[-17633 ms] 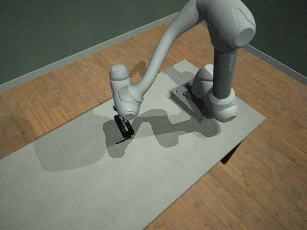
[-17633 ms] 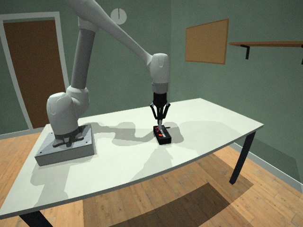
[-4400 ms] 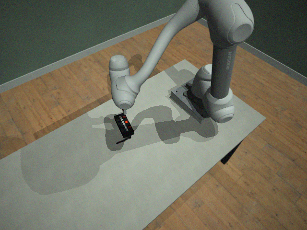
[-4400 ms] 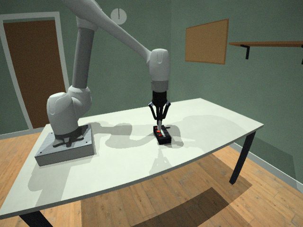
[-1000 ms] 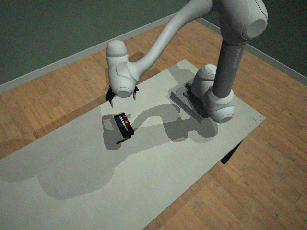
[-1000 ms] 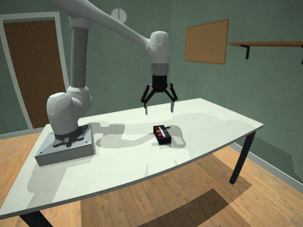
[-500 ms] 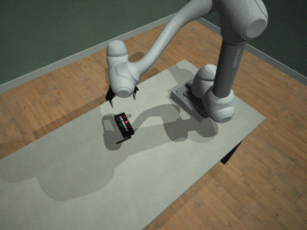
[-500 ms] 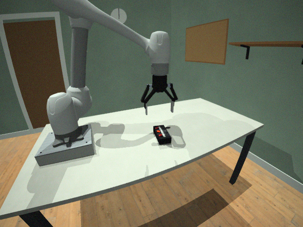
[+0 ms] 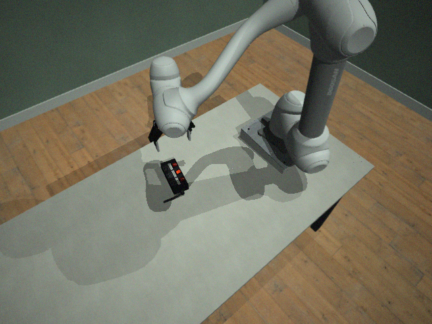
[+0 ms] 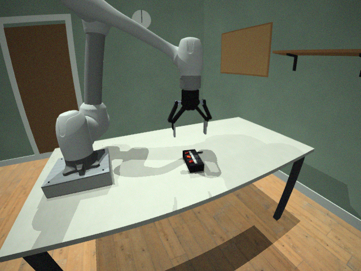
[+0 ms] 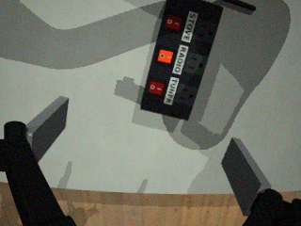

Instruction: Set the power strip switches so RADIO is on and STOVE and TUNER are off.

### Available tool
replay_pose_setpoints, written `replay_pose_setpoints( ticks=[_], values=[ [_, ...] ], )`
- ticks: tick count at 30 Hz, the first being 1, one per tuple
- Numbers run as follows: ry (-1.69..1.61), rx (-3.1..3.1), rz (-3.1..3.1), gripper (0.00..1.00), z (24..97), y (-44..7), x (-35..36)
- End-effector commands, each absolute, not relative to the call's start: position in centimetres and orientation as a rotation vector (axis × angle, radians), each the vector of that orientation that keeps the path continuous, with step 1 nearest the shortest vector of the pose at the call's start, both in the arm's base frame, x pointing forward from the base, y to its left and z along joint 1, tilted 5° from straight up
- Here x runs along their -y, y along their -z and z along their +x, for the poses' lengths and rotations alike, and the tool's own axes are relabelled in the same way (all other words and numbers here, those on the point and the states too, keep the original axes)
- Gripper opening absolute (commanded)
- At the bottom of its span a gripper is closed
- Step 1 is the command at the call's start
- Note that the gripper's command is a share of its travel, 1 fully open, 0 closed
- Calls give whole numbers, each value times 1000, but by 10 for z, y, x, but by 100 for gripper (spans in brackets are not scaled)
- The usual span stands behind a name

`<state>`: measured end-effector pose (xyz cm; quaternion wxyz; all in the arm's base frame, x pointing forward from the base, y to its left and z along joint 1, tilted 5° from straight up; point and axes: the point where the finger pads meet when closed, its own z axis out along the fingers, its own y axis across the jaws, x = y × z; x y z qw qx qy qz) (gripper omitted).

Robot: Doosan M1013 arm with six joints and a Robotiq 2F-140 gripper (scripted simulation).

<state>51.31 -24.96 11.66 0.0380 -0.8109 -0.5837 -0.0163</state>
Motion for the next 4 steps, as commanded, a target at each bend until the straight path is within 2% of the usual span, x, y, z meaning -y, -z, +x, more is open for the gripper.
replay_pose_setpoints(
  ticks=[1, 4],
  values=[
    [50, 1791, -2488, 100, 513, -117, 250],
    [50, 1791, -2488, 100, 513, -117, 250]
  ],
)
